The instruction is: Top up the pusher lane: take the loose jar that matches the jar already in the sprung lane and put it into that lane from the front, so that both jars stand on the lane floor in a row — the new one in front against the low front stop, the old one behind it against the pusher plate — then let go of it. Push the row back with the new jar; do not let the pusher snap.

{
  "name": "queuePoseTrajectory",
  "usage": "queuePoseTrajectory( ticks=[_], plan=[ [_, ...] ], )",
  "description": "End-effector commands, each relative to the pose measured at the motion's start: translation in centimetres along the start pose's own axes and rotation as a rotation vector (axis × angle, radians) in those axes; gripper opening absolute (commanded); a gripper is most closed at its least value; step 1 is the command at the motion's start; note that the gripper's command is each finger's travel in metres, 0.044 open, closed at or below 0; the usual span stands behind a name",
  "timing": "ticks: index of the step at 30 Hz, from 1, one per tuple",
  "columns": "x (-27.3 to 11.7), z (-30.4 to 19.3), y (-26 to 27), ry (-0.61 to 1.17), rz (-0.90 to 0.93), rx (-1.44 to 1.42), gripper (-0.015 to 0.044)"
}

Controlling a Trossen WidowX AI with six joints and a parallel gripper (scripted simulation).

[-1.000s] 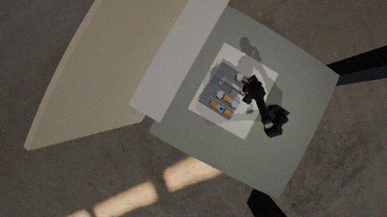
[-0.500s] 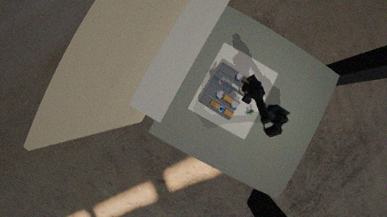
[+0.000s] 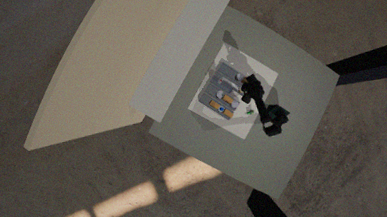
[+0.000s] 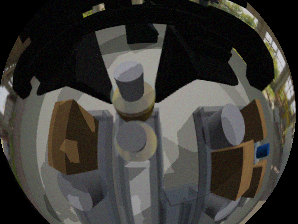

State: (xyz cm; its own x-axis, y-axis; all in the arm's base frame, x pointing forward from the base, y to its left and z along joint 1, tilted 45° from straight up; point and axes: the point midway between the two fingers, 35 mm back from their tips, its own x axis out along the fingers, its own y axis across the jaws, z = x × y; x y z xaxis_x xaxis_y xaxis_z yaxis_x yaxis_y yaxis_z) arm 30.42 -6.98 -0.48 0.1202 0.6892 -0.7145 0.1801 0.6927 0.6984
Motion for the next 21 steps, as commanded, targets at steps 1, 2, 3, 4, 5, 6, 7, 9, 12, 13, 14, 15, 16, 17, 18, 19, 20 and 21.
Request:
queuePoseTrajectory(
  ticks=[1,2,3,4,5,6,7,9,12,13,14,15,16,17,18,19,20,21],
  plan=[
    [-0.35,1.05,0.12,-0.027,0.002,-0.015,0.0],
    [-0.35,1.08,0.12,-0.027,0.002,-0.015,0.0],
    [-0.36,1.12,0.13,-0.027,0.002,-0.015,0.0],
    [-0.37,1.15,0.13,-0.027,0.002,-0.015,0.0],
    [-0.37,1.19,0.13,-0.027,0.002,-0.015,0.0],
    [-0.38,1.22,0.14,-0.027,0.002,-0.015,0.0],
    [-0.38,1.26,0.14,-0.027,0.002,-0.015,0.0],
    [-0.4,1.33,0.15,-0.027,0.002,-0.015,0.0],
    [-0.43,1.43,0.16,-0.027,0.002,-0.015,0.0],
    [-0.44,1.47,0.17,-0.027,0.002,-0.015,0.0],
    [-0.45,1.5,0.17,-0.027,0.002,-0.015,0.0],
    [-0.45,1.54,0.17,-0.027,0.002,-0.015,0.0],
    [-0.46,1.57,0.18,-0.027,0.002,-0.015,0.0],
    [-0.47,1.61,0.19,-0.027,0.002,-0.015,0.0],
    [-0.48,1.64,0.19,-0.027,0.002,-0.015,0.0],
    [-0.49,1.68,0.2,-0.027,0.002,-0.015,0.0],
    [-0.5,1.71,0.2,-0.027,0.002,-0.015,0.0],
    [-0.51,1.75,0.21,-0.027,0.002,-0.015,0.0]
  ],
)
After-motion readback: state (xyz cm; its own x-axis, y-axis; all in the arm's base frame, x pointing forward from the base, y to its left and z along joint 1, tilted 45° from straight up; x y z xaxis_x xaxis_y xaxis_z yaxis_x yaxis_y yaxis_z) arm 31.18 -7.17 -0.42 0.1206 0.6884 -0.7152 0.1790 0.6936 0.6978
